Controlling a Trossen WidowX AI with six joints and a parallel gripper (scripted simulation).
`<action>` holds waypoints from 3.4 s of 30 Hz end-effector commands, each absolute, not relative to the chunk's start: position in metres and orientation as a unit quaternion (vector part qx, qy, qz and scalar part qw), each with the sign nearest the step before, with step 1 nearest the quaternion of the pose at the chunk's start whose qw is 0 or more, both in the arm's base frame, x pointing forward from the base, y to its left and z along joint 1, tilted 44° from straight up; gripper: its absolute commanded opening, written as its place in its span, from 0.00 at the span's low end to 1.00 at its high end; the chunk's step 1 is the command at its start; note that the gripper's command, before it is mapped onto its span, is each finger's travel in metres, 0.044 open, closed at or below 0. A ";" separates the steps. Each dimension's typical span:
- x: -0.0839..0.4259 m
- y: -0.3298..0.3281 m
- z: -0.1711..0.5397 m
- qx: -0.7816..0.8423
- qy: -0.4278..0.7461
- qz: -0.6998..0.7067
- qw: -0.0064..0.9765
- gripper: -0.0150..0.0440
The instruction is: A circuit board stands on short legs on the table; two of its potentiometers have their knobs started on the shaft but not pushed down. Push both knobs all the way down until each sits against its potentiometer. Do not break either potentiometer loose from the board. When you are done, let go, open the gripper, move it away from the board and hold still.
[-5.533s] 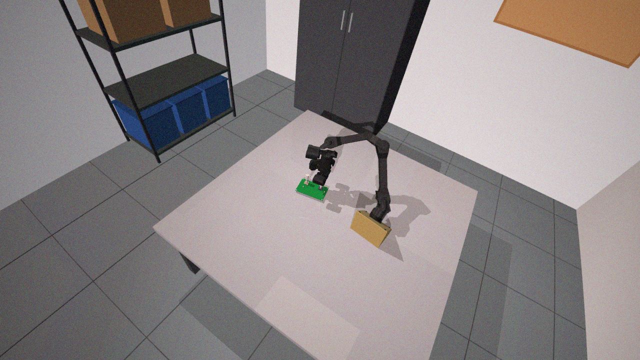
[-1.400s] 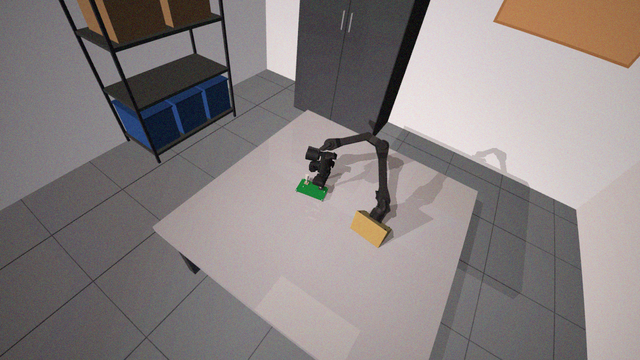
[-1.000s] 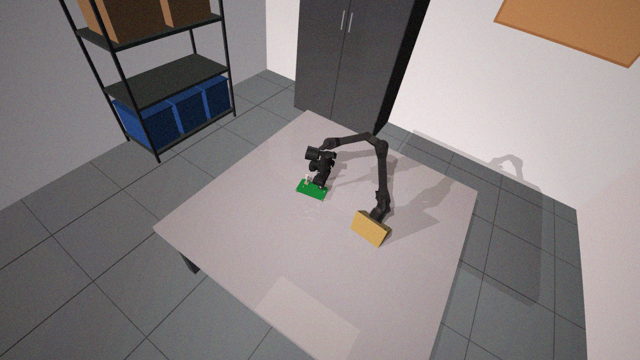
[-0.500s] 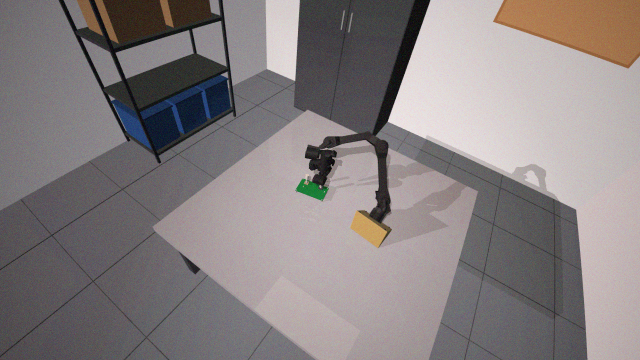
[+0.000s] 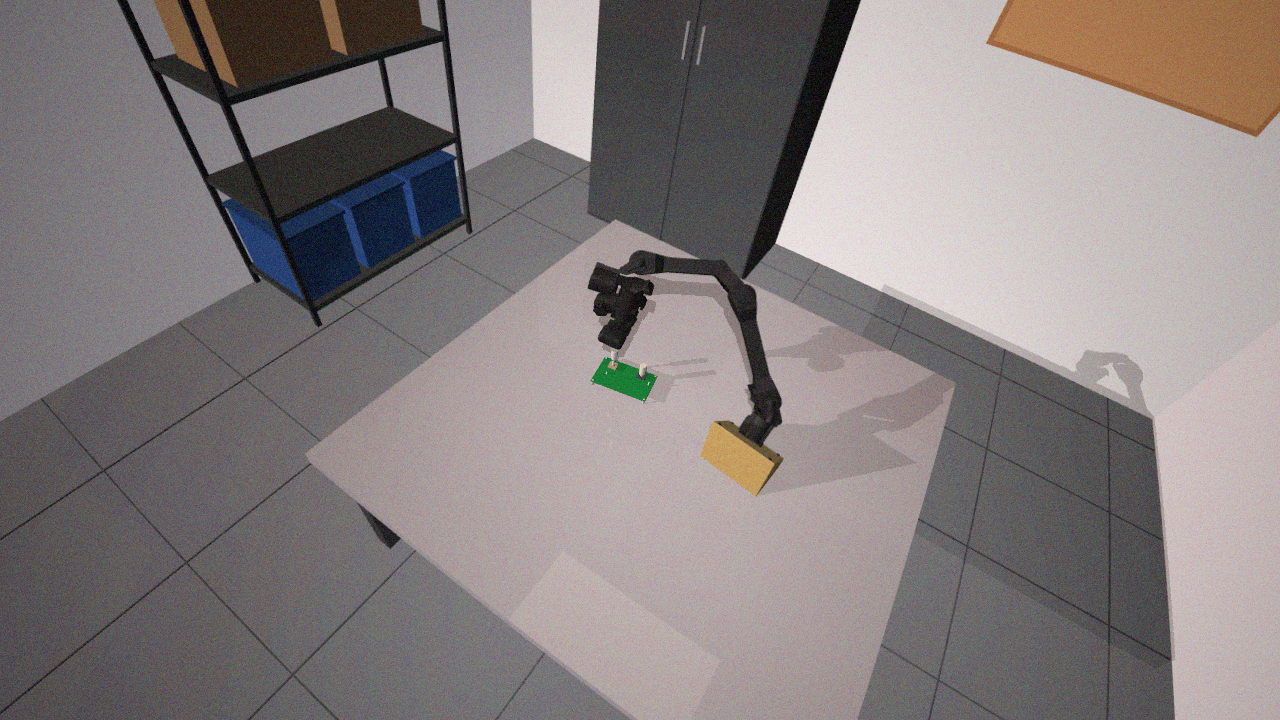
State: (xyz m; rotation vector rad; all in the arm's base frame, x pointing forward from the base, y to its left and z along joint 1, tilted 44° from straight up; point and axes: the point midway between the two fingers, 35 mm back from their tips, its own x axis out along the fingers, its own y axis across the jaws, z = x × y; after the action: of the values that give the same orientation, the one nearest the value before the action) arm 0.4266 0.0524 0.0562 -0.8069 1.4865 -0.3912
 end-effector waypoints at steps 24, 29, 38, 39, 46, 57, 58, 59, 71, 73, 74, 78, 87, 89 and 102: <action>0.427 0.026 0.029 -0.357 0.652 -0.173 0.646 0.25; 0.427 0.025 0.028 -0.357 0.652 -0.173 0.646 0.25; 0.426 0.024 0.027 -0.357 0.652 -0.173 0.646 0.25; 0.426 0.023 0.026 -0.357 0.652 -0.173 0.646 0.25; 0.426 0.022 0.025 -0.357 0.652 -0.173 0.646 0.25; 0.426 0.022 0.026 -0.357 0.652 -0.173 0.646 0.25; 0.426 0.022 0.026 -0.357 0.652 -0.173 0.646 0.25; 0.426 0.022 0.026 -0.357 0.652 -0.173 0.646 0.25; 0.426 0.018 0.021 -0.357 0.652 -0.173 0.645 0.25; 0.426 0.018 0.021 -0.357 0.652 -0.173 0.645 0.25; 0.426 0.018 0.021 -0.357 0.652 -0.173 0.645 0.25; 0.426 0.017 0.020 -0.357 0.652 -0.173 0.645 0.25; 0.426 0.013 0.016 -0.357 0.652 -0.173 0.645 0.25; 0.426 0.013 0.016 -0.357 0.652 -0.173 0.645 0.25; 0.425 0.009 0.012 -0.357 0.652 -0.173 0.645 0.25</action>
State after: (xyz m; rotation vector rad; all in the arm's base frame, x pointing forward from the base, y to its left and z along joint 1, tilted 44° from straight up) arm 0.4246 0.0153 0.0158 -0.8197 1.4805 -0.3847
